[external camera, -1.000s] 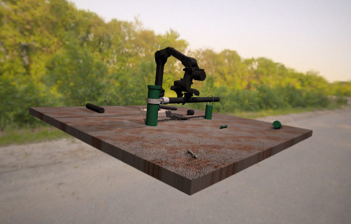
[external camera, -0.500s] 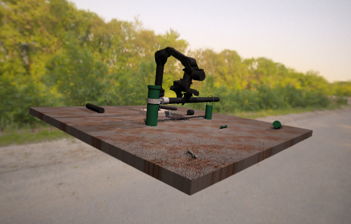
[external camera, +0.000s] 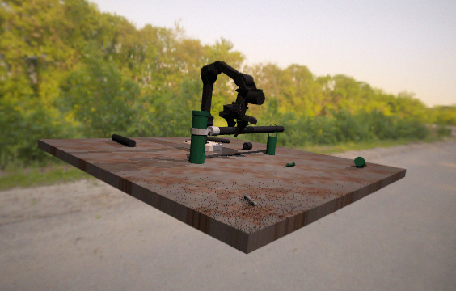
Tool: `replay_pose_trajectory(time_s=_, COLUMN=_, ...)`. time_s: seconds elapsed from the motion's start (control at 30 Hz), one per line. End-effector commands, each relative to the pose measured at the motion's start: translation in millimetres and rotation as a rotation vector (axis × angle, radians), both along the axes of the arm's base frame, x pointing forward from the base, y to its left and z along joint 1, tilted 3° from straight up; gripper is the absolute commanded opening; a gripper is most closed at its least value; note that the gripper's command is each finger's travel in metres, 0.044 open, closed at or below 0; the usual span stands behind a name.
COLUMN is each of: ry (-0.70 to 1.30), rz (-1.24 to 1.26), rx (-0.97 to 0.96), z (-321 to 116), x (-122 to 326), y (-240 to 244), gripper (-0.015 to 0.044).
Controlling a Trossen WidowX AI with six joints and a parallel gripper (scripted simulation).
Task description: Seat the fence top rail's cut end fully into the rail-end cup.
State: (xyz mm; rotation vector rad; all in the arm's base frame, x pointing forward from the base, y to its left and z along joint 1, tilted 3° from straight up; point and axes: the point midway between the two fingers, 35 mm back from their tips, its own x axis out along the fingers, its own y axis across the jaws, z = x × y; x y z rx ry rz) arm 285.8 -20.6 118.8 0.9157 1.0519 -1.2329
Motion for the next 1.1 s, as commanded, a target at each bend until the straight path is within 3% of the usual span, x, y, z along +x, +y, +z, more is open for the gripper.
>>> replay_pose_trajectory(time_s=0.0, ry=-0.012, rz=0.001, rx=-0.009, z=4, x=4, y=-6, gripper=0.0)
replay_pose_trajectory(time_s=0.83, ry=0.004, rz=0.002, rx=-0.001, z=2, x=3, y=-13, gripper=0.0)
replay_pose_trajectory(time_s=1.07, ry=0.004, rz=0.002, rx=-0.001, z=2, x=3, y=-13, gripper=0.0184)
